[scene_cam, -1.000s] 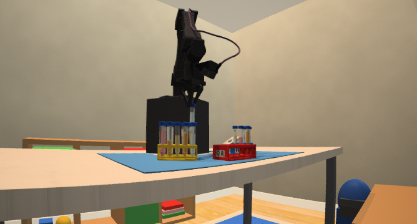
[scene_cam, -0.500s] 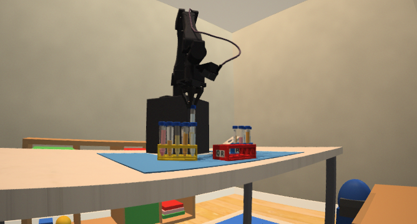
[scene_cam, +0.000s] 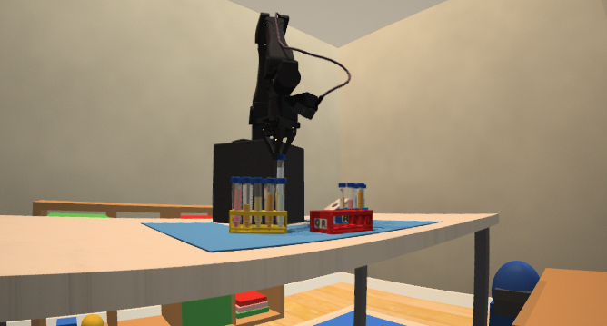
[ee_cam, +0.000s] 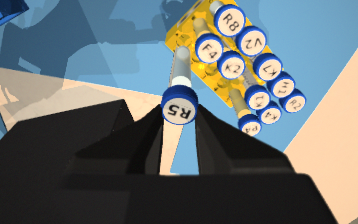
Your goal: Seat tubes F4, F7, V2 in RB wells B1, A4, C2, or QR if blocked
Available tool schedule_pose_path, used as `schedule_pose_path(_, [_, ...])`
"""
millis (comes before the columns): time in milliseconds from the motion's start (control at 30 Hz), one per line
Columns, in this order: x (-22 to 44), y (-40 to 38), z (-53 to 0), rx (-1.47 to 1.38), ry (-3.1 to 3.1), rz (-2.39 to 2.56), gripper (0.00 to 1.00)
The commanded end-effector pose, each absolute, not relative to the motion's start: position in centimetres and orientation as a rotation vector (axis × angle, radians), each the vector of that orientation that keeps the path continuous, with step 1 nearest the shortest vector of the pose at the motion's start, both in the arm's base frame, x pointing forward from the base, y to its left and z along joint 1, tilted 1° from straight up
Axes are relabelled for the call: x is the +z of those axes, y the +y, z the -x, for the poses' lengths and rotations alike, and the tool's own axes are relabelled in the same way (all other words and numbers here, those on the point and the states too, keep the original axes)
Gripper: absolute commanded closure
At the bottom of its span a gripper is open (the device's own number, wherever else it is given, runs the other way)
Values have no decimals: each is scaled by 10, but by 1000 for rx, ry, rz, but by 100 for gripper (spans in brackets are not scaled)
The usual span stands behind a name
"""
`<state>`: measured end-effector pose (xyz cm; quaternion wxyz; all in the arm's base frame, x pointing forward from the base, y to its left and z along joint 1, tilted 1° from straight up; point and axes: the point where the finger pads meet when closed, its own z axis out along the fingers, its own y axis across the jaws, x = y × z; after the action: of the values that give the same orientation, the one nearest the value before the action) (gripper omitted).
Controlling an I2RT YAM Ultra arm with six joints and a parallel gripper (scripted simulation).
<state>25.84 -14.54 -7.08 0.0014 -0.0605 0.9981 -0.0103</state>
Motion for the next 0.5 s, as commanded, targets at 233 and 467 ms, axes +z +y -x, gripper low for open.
schedule_pose_path(233, [-80, -141, -253, -9, 3141, 189, 100])
schedule_pose_path(467, [-81, -144, -256, -17, 3133, 188, 100])
